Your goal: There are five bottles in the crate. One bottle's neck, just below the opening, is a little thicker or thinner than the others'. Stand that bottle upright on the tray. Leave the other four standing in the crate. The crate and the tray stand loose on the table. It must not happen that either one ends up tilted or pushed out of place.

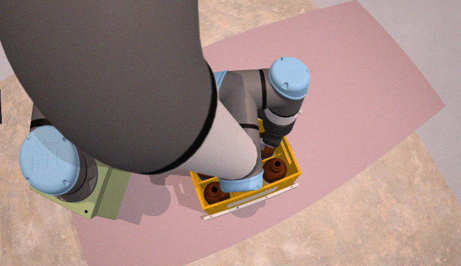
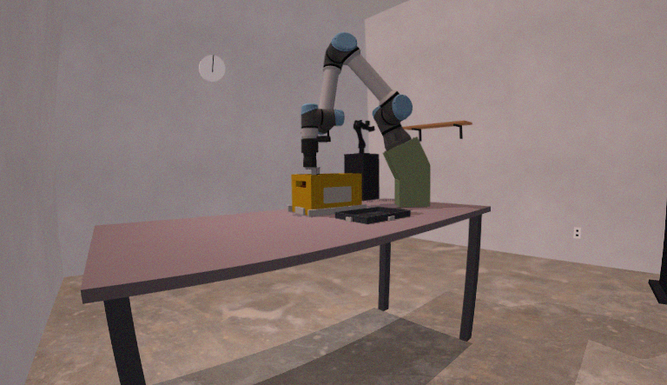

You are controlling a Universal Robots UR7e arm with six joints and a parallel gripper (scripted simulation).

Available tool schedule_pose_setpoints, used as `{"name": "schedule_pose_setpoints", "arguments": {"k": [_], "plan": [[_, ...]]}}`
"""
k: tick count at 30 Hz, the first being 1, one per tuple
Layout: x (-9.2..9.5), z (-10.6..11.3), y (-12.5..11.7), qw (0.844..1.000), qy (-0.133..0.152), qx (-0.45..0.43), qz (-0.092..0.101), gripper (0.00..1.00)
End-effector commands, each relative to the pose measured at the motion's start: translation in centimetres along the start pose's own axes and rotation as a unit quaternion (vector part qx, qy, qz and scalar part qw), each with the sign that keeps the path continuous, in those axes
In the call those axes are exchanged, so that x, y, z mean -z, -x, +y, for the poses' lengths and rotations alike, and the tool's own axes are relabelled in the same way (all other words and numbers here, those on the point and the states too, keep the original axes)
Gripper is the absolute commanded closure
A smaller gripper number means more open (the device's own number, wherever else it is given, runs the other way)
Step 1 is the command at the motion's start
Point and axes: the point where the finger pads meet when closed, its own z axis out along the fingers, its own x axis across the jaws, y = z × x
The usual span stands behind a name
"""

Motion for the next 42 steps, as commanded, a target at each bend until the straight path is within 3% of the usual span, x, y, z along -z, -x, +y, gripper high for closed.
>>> {"name": "schedule_pose_setpoints", "arguments": {"k": [1,23,24,42], "plan": [[0.03,0.33,-0.04,1.000,0.002,-0.001,0.001,0.00],[0.03,0.33,-0.04,1.000,0.002,-0.001,0.001,0.00],[0.03,0.33,-0.04,1.000,0.002,-0.001,0.001,1.00],[0.03,0.33,-0.04,1.000,0.002,-0.001,0.001,1.00]]}}
